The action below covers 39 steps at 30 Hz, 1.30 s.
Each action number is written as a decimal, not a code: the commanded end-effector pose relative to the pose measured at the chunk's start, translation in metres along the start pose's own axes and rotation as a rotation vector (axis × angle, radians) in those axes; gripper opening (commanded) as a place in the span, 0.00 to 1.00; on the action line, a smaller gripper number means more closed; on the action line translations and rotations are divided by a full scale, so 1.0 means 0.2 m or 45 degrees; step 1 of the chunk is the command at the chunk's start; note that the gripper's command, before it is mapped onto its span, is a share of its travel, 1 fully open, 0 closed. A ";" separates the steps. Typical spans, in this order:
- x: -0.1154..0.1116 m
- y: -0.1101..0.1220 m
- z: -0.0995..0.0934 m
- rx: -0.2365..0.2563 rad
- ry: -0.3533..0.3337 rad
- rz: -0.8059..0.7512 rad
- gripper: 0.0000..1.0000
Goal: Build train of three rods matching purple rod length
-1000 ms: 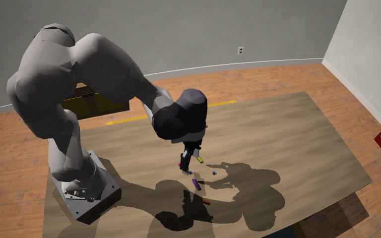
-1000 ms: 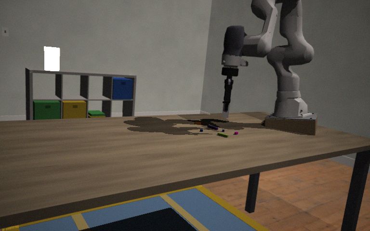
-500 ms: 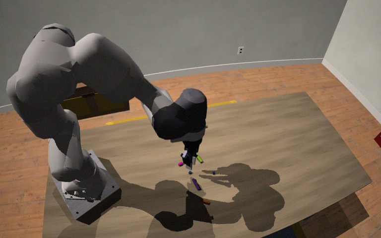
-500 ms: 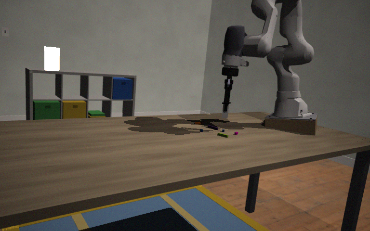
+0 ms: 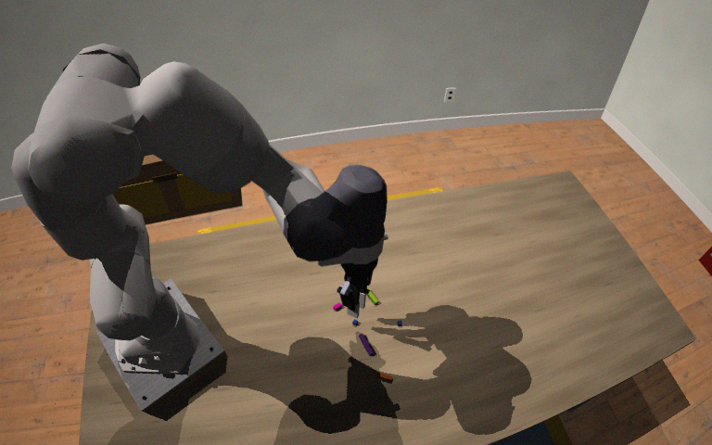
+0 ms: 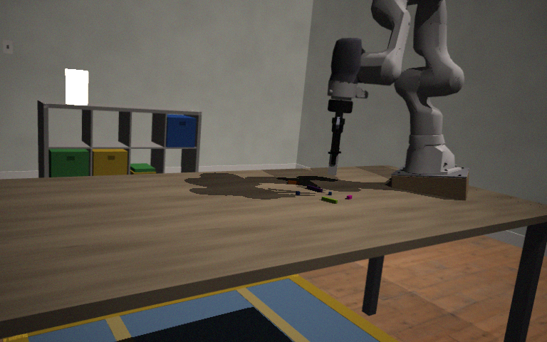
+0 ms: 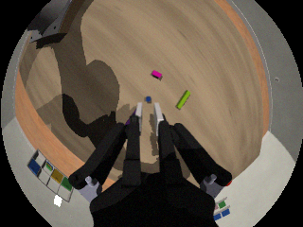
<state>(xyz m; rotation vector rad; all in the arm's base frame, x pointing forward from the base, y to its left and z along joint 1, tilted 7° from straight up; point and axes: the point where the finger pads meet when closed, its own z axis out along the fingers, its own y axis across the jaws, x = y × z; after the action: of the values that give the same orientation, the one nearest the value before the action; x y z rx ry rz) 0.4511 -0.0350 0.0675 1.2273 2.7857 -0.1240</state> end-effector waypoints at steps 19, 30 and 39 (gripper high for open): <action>0.01 0.01 0.05 -0.002 -0.002 0.004 0.15; 0.01 0.01 0.12 -0.002 -0.002 0.004 0.15; 0.01 0.01 0.18 -0.002 -0.002 0.004 0.15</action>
<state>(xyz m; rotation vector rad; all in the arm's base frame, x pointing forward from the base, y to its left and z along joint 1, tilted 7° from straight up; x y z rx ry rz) 0.4501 -0.0357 0.0346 1.2192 2.7968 -0.1288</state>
